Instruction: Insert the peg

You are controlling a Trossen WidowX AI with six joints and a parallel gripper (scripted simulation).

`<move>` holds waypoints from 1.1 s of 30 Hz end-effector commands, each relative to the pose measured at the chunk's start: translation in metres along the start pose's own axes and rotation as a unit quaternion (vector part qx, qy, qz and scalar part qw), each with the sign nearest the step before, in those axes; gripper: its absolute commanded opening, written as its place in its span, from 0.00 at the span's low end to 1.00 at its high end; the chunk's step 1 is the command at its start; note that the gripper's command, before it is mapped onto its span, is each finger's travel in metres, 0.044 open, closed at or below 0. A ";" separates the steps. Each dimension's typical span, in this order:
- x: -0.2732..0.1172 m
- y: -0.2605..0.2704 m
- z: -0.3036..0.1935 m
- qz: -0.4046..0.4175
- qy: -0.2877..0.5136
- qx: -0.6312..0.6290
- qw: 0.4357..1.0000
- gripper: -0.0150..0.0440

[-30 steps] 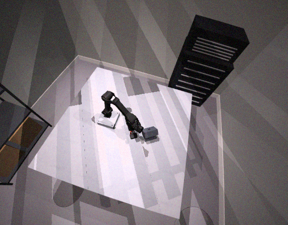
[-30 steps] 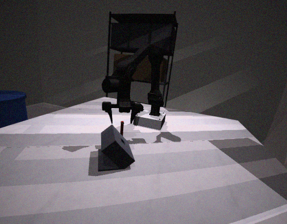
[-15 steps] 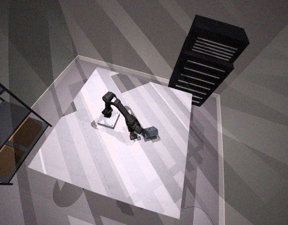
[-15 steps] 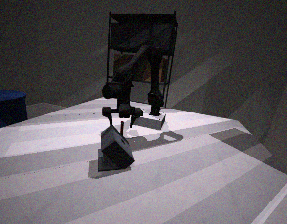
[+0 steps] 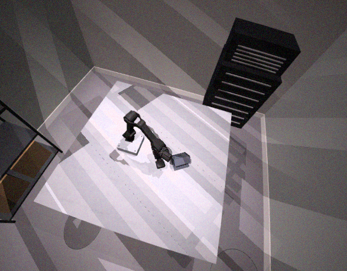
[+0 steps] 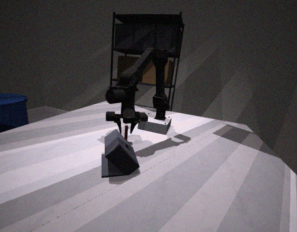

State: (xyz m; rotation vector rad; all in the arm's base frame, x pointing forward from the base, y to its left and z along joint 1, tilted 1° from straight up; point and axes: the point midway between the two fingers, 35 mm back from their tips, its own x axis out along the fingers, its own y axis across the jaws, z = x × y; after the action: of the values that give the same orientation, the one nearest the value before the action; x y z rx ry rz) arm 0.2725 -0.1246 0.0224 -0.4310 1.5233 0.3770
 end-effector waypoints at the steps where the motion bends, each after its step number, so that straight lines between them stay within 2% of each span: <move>1: 0.000 0.000 0.000 0.001 0.000 0.000 1.000 0.47; 4: 0.000 0.000 0.000 0.001 0.000 0.000 1.000 0.33; 11: 0.000 0.000 0.000 0.001 0.000 0.000 1.000 0.25; 17: -0.010 -0.001 0.001 0.001 0.000 0.000 1.000 0.25; 33: -0.075 -0.005 0.002 0.003 0.000 0.000 1.000 0.25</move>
State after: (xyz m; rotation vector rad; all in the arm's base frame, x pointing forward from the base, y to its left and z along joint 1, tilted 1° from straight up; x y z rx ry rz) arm 0.2756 -0.1257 0.0865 -0.4294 1.5252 0.3795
